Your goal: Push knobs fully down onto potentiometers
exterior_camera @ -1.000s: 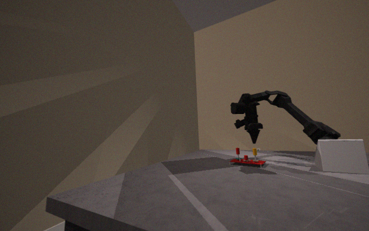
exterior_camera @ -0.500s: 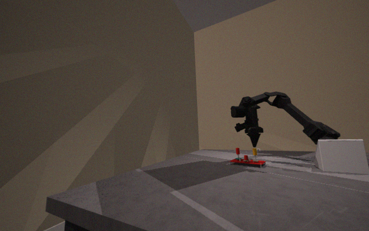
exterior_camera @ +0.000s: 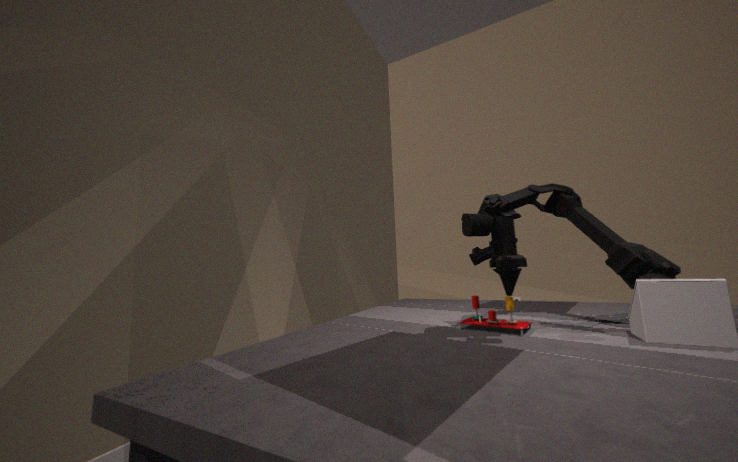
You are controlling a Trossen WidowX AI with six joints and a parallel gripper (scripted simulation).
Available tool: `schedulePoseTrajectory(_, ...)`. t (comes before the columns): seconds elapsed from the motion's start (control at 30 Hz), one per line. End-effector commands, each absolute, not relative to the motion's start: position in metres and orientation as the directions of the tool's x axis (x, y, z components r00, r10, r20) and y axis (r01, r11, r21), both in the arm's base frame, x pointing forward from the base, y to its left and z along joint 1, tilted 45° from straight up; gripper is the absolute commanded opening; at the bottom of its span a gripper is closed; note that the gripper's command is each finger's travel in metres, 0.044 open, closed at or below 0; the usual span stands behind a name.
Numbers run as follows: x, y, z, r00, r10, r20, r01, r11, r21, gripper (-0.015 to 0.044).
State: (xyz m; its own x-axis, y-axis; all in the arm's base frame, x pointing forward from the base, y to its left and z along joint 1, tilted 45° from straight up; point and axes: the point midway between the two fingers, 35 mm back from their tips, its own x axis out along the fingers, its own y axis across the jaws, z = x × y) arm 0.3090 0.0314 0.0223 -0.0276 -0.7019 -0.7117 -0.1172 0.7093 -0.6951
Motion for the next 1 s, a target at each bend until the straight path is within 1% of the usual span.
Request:
schedulePoseTrajectory(0.0,0.3096,0.0304,0.022,-0.024,-0.705,-0.709,-0.12,0.706,-0.698,0.0)
schedulePoseTrajectory(0.97,0.3095,0.0274,0.019,-0.024,-0.705,-0.709,-0.12,0.706,-0.698,0.0)
